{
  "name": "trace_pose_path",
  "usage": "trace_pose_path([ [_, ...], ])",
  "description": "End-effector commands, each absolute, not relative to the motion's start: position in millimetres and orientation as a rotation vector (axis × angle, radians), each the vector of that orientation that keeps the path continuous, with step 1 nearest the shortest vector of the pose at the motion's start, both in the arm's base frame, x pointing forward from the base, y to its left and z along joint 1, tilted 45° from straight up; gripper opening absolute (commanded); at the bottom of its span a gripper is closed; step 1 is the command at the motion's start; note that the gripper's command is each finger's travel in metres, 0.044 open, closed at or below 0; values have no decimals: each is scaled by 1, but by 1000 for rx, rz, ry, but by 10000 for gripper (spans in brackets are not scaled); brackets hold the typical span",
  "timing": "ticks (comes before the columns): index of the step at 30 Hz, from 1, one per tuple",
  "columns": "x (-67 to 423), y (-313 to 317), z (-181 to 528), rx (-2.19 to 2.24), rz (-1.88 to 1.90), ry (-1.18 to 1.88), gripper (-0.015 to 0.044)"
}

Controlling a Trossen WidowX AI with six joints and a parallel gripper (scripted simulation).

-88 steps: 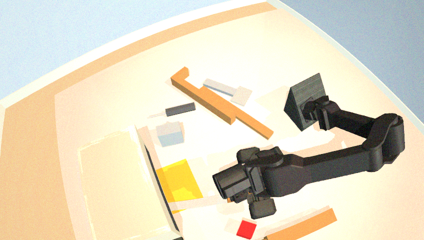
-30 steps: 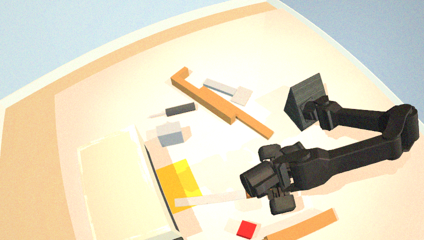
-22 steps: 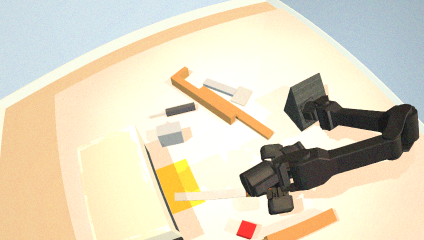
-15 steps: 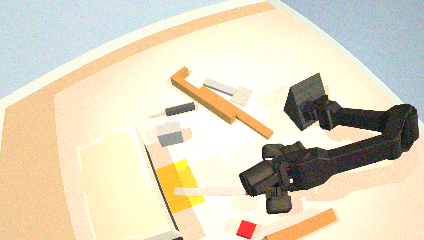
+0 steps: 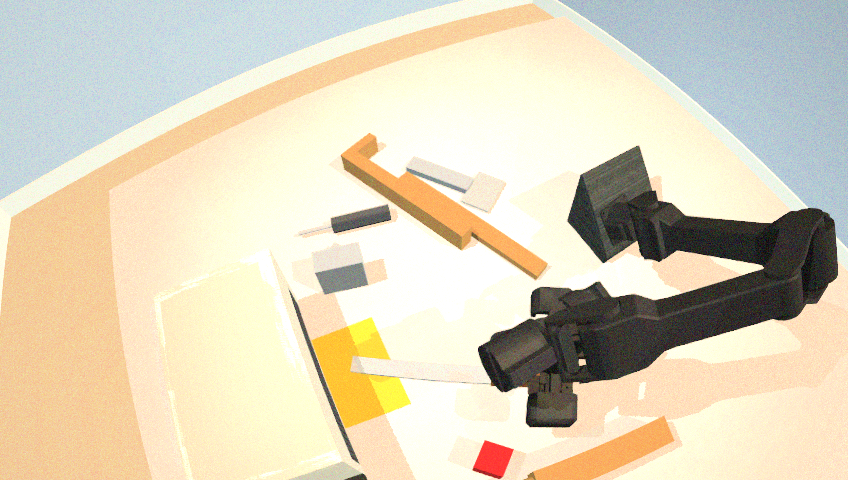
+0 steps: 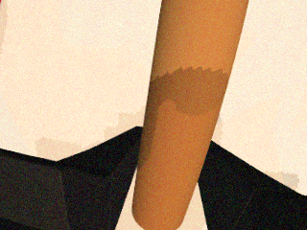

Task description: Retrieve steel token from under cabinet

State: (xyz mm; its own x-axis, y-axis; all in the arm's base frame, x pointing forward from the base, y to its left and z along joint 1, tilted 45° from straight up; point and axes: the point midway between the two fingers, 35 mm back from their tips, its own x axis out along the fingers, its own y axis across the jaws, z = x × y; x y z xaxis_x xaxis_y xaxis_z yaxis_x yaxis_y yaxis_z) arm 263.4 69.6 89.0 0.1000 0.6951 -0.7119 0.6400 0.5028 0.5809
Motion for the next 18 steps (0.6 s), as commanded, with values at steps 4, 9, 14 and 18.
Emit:
trace_pose_path([
  [4,264,65,86,1194,41,1588,0],
  [9,265,59,81,1202,32,1590,0],
  [14,265,54,76,1207,26,1591,0],
  [18,265,50,72,1210,22,1592,0],
])
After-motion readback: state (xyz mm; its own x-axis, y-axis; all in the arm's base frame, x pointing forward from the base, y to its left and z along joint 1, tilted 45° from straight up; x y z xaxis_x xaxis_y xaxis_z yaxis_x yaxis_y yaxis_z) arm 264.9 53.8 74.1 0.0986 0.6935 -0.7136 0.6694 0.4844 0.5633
